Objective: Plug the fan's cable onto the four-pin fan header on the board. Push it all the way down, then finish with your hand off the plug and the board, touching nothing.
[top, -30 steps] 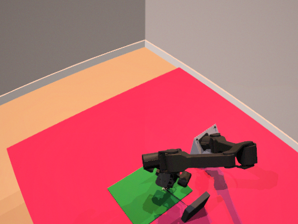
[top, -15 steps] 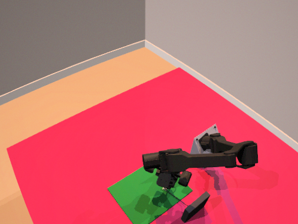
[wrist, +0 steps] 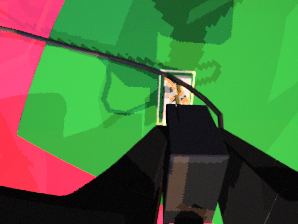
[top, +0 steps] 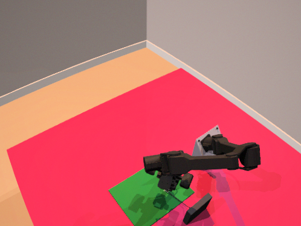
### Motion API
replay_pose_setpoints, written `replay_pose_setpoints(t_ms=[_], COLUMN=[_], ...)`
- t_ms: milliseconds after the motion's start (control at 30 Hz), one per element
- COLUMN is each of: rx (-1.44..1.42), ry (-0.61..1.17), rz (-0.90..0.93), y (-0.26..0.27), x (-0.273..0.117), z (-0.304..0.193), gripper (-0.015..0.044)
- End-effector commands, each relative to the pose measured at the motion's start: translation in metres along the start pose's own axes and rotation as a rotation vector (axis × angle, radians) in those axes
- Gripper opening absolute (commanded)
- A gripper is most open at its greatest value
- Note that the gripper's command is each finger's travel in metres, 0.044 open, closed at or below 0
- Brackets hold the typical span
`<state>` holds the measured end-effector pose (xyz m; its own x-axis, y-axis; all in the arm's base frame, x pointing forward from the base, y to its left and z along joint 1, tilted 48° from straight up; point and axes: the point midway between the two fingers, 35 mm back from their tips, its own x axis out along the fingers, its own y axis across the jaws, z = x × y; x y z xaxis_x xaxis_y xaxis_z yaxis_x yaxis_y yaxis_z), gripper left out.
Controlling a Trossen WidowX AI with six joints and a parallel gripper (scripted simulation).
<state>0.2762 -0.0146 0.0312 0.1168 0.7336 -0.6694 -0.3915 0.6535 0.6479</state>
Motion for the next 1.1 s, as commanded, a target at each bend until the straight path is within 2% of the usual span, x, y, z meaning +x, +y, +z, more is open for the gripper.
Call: replay_pose_setpoints(t_ms=[0,67,1067], rx=[0.004,0.004,0.009], ry=[0.0,0.0,0.0], rz=[0.001,0.002,0.002], y=[0.0,0.0,0.001], x=[0.012,0.021,0.023], z=[0.0,0.0,0.001], gripper=[0.0,0.0,0.0])
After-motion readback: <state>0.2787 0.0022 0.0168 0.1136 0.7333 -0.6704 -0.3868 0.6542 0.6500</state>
